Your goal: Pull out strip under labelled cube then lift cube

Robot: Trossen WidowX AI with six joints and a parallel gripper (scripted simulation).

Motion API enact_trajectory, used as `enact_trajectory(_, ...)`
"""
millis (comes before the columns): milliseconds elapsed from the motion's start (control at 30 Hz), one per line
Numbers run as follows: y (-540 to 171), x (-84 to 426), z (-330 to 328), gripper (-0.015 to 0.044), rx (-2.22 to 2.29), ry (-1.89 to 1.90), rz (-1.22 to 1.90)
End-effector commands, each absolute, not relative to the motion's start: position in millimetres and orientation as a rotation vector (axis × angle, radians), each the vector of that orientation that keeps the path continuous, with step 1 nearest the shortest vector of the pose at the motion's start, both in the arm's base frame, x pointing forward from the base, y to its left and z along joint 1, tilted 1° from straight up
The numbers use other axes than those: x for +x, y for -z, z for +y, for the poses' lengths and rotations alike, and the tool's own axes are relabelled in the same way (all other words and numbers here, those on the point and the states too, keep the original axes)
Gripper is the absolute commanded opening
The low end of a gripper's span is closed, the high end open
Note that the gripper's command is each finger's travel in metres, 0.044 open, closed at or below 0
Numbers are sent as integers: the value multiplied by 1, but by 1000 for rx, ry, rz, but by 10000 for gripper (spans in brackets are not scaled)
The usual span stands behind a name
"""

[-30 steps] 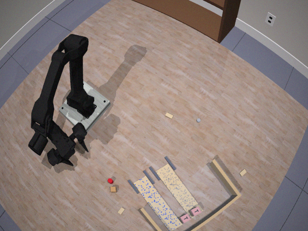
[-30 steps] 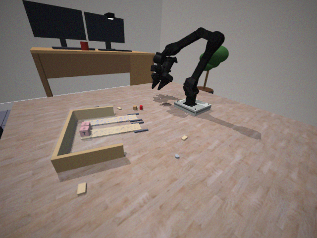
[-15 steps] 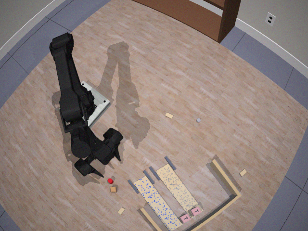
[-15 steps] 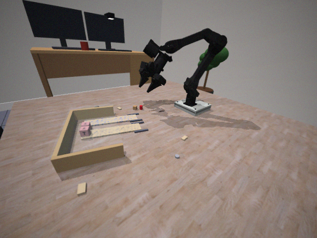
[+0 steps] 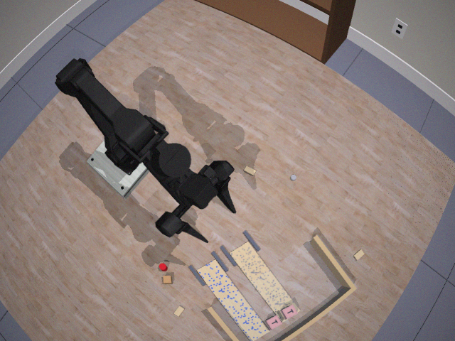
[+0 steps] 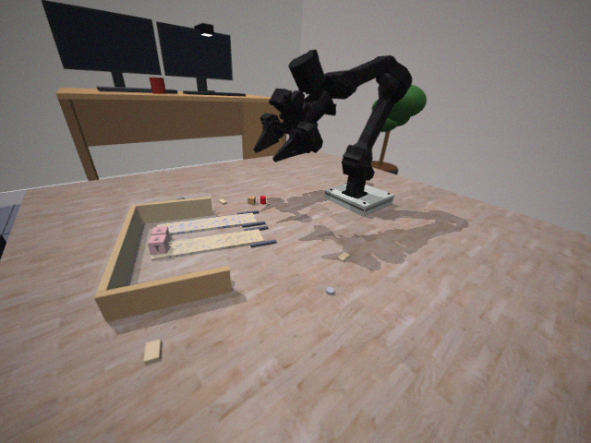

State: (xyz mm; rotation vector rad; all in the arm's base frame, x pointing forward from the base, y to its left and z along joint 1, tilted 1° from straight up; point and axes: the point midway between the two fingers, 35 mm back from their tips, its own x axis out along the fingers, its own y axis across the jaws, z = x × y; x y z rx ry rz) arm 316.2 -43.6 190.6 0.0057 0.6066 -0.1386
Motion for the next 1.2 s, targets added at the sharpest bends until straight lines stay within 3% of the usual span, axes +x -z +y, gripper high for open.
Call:
enact_trajectory(0, -195, 318, -40, 400, 16, 142, 585)
enact_trajectory(300, -195, 318, -40, 400, 16, 142, 585)
enact_trajectory(800, -138, 379, -44, 6, 205, 233, 1181)
enact_trajectory(1167, -91, 399, -34, 0, 299, 330, 1504)
